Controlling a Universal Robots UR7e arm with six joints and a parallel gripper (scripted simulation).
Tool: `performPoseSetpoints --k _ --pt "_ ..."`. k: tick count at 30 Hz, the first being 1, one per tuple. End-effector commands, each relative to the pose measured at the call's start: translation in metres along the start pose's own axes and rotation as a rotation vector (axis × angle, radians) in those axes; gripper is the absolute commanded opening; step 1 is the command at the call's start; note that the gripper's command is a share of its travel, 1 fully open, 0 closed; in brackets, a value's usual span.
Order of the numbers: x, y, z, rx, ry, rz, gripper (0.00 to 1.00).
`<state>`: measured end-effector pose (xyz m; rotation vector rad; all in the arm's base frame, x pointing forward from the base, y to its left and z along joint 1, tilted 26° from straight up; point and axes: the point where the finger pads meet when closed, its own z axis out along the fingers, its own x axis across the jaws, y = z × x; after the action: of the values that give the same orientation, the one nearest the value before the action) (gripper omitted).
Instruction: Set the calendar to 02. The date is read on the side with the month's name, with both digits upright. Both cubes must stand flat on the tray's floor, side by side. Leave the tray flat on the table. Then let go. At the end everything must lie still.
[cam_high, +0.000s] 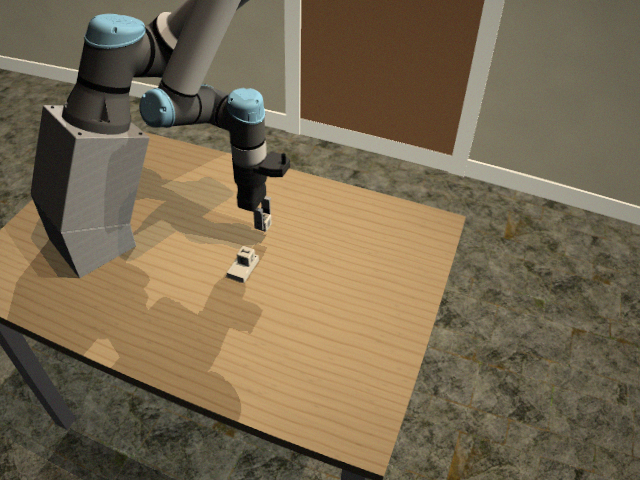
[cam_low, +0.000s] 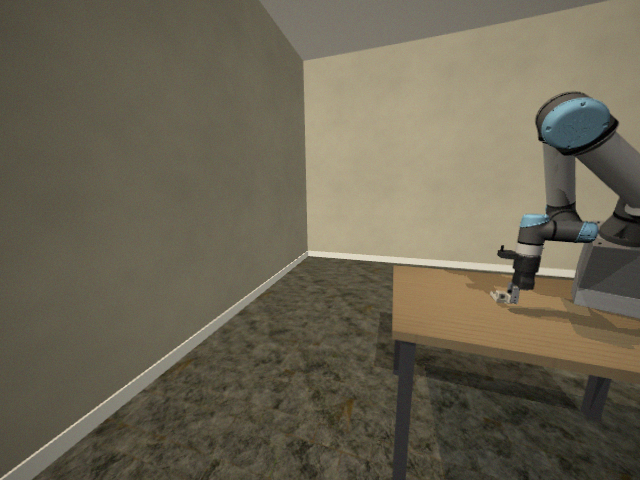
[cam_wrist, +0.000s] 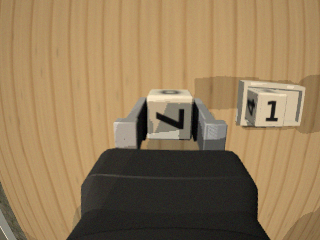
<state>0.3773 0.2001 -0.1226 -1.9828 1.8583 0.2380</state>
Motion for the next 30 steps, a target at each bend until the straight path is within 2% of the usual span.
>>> performPoseSetpoints --k 1,10,30 --pt "0.0 0.0 0.012 0.001 0.0 0.0 0.6" --pt "0.0 0.0 0.03 0.001 0.0 0.0 0.6" --pt "0.0 0.0 0.035 0.001 0.0 0.0 0.6"
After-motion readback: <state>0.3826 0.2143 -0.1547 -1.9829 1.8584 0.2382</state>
